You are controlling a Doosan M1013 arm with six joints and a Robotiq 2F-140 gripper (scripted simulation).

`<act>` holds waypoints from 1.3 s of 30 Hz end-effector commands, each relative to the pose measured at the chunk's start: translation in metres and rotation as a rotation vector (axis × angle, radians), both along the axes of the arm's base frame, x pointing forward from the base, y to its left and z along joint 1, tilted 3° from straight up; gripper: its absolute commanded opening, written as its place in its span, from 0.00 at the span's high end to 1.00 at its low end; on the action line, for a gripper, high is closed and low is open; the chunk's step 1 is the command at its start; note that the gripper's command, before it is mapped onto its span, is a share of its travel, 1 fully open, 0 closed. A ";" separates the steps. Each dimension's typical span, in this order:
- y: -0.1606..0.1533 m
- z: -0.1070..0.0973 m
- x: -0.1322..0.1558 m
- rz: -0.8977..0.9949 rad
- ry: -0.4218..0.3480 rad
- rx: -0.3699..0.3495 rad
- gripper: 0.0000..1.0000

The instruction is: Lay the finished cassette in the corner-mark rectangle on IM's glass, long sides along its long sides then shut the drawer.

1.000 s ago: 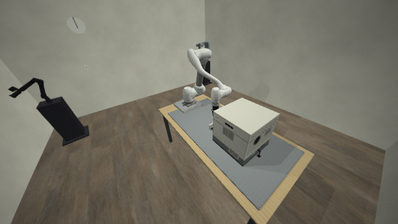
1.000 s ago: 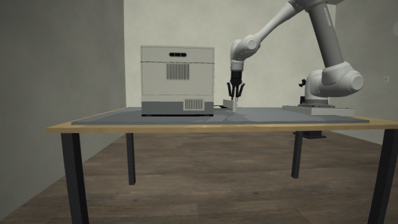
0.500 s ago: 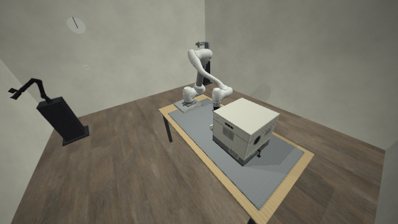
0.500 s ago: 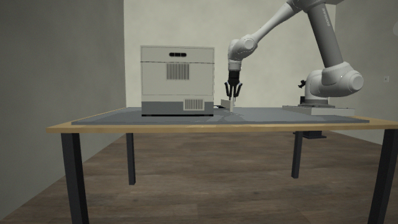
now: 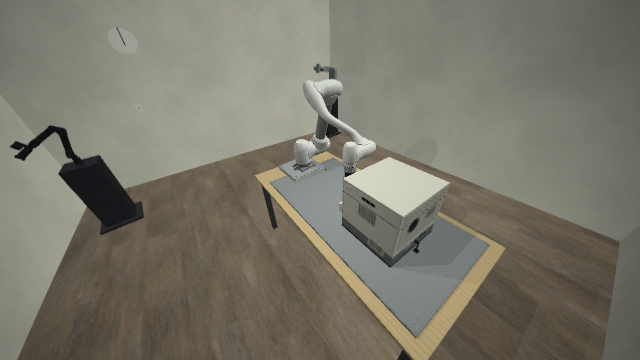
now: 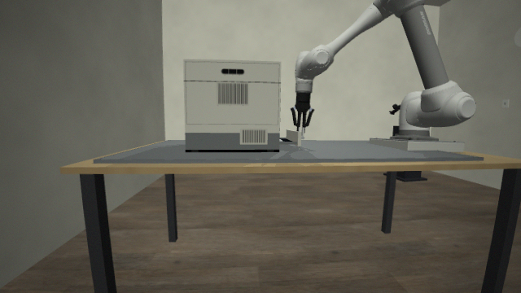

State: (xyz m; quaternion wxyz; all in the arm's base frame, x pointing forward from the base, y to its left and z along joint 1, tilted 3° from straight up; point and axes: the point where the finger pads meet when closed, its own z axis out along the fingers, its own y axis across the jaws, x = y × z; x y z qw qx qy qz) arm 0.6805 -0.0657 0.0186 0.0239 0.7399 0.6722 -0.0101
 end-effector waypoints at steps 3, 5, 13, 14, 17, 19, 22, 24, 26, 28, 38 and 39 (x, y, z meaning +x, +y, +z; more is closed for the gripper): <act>0.000 0.000 0.004 0.001 -0.022 -0.002 0.90; -0.001 0.000 0.007 0.001 -0.022 -0.002 0.90; -0.001 0.000 0.015 0.001 -0.022 -0.002 0.90; -0.002 0.000 0.016 0.001 -0.022 -0.002 0.90; -0.002 0.000 0.020 0.001 -0.022 -0.002 0.90; -0.002 0.000 0.023 0.001 -0.022 -0.002 0.90; -0.003 -0.001 0.027 0.001 -0.022 -0.002 0.90; -0.003 -0.001 0.029 0.001 -0.022 -0.002 0.90; -0.003 -0.001 0.032 0.001 -0.022 -0.002 0.90; -0.003 -0.001 0.033 0.001 -0.022 -0.002 0.90; -0.004 -0.001 0.045 0.001 -0.022 -0.002 0.90; -0.004 -0.001 0.046 0.001 -0.022 -0.002 0.90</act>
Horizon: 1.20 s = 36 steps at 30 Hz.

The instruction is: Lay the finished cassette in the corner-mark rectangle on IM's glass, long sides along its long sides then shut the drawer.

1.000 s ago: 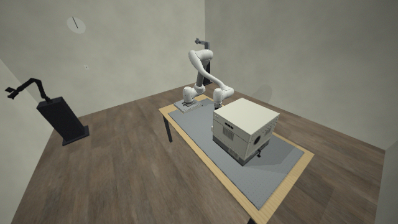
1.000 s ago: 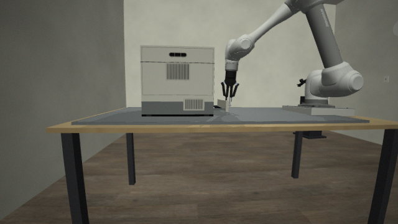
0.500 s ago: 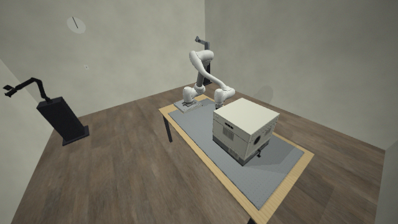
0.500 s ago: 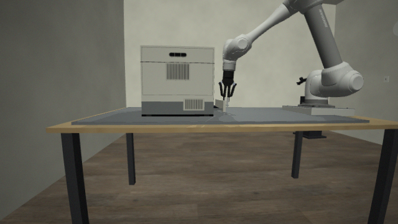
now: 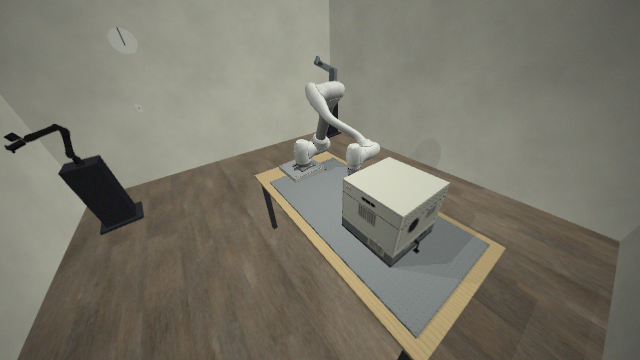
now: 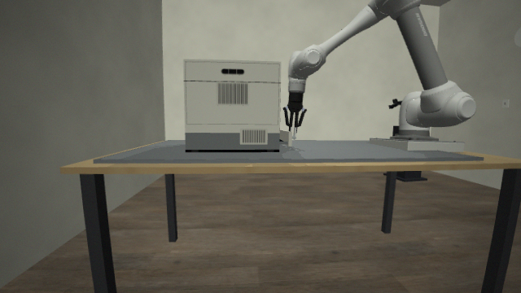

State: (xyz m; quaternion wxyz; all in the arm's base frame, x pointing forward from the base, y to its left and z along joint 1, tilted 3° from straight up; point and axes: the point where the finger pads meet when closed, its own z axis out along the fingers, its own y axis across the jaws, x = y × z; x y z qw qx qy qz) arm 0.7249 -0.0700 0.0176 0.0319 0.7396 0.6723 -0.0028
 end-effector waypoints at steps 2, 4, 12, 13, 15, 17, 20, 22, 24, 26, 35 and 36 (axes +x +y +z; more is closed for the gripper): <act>0.000 0.000 0.005 0.000 0.000 0.000 0.90; 0.000 0.000 0.005 0.000 0.000 0.000 0.90; -0.001 0.000 0.013 0.001 -0.022 -0.002 0.90; -0.001 0.000 0.015 0.001 -0.022 -0.002 0.90; -0.002 0.000 0.017 0.001 -0.022 -0.002 0.90; -0.002 0.000 0.020 0.001 -0.022 -0.002 0.90; -0.002 0.000 0.024 0.001 -0.022 -0.002 0.90; -0.003 0.000 0.027 0.001 -0.022 -0.002 0.90; -0.003 0.000 0.027 0.001 -0.022 -0.002 0.90; -0.003 -0.001 0.029 0.001 -0.022 -0.002 0.90; -0.004 -0.001 0.041 0.001 -0.022 -0.002 0.90; -0.004 -0.001 0.043 0.001 -0.022 -0.002 0.90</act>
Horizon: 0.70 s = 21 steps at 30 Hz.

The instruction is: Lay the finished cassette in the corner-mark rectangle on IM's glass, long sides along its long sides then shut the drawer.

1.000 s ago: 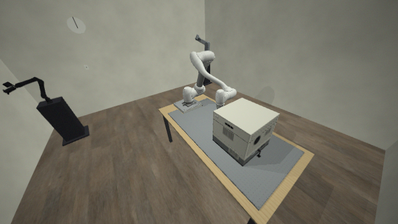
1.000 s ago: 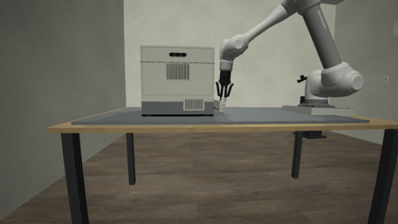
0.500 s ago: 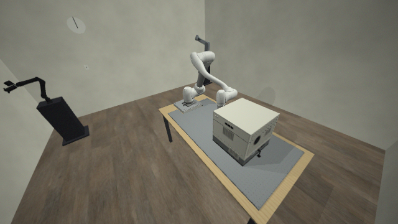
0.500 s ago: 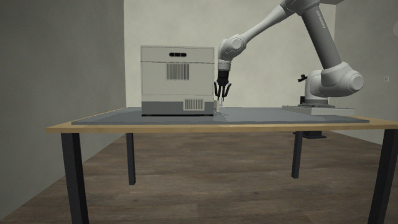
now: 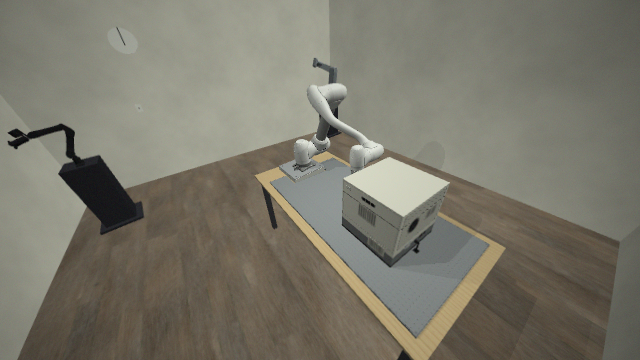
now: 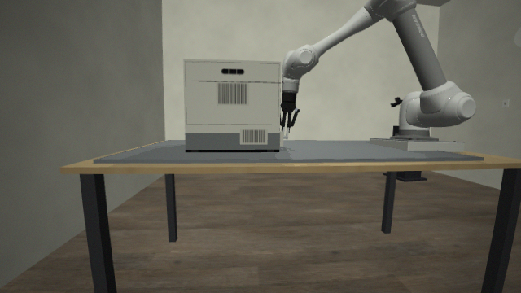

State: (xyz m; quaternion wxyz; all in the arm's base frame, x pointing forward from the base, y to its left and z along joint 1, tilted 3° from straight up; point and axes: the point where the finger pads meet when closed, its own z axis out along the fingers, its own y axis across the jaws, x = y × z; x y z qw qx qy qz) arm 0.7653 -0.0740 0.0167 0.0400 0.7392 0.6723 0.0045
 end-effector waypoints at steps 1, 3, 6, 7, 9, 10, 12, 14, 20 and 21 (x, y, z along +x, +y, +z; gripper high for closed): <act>0.000 0.000 0.003 0.000 0.000 0.000 0.90; -0.001 0.000 0.006 0.000 0.000 0.000 0.90; -0.001 0.000 0.007 0.000 0.000 0.000 0.90; -0.001 0.000 0.009 0.000 0.000 0.000 0.90; -0.001 0.000 0.011 0.000 0.000 0.000 0.90; -0.001 0.000 0.013 0.000 0.000 0.000 0.90; -0.001 0.000 0.013 0.000 0.000 0.000 0.90; -0.001 0.000 0.013 0.000 0.000 0.000 0.90; -0.001 0.000 0.013 0.000 0.000 0.000 0.90; -0.001 0.000 0.013 0.000 0.000 0.000 0.90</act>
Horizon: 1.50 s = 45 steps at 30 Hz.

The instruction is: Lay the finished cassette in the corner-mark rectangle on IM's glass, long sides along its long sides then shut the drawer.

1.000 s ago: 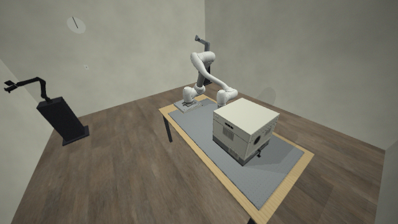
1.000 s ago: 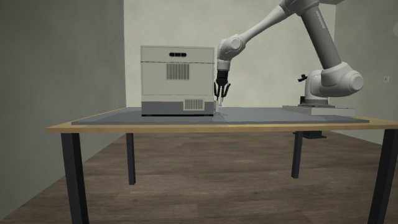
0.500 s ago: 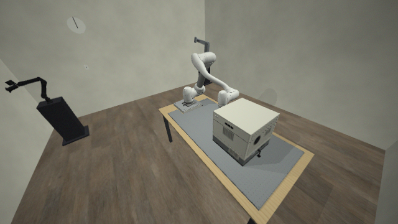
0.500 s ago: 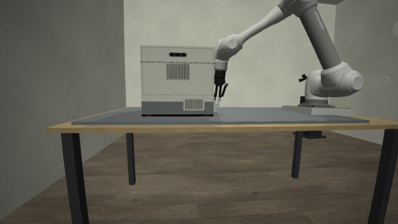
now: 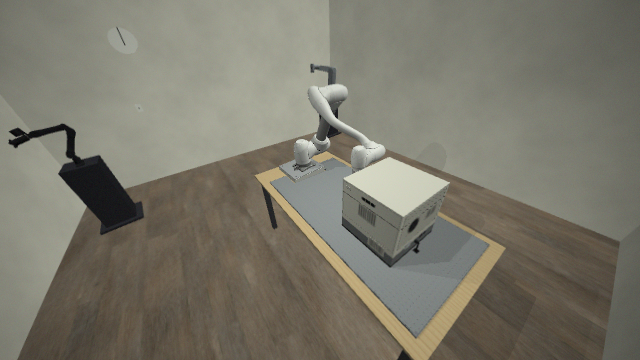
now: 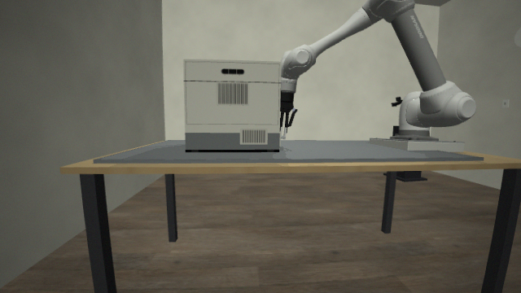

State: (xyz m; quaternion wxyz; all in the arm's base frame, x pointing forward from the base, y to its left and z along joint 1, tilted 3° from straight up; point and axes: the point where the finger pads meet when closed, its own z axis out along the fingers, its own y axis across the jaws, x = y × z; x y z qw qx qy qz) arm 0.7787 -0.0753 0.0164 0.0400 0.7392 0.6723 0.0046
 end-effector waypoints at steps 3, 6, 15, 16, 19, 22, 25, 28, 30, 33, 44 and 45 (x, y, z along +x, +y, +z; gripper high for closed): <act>0.000 0.000 0.000 0.000 0.000 0.000 0.90; 0.000 0.000 0.000 0.000 0.000 0.000 0.90; 0.000 0.000 0.000 0.000 0.000 0.000 0.73; 0.000 0.000 0.000 0.000 0.000 0.000 0.73; 0.000 0.000 0.000 0.000 0.000 0.000 0.73; 0.000 0.000 0.000 0.000 0.000 0.000 0.73; 0.000 0.000 0.000 0.000 0.000 0.000 0.73; 0.000 0.003 0.000 0.000 0.000 0.000 0.73; 0.000 0.005 0.000 0.000 0.000 0.000 0.73; 0.001 0.009 -0.001 0.000 0.000 0.000 0.73; 0.001 0.015 -0.001 0.000 0.000 0.000 0.73; 0.001 0.015 -0.001 0.000 0.000 0.000 0.73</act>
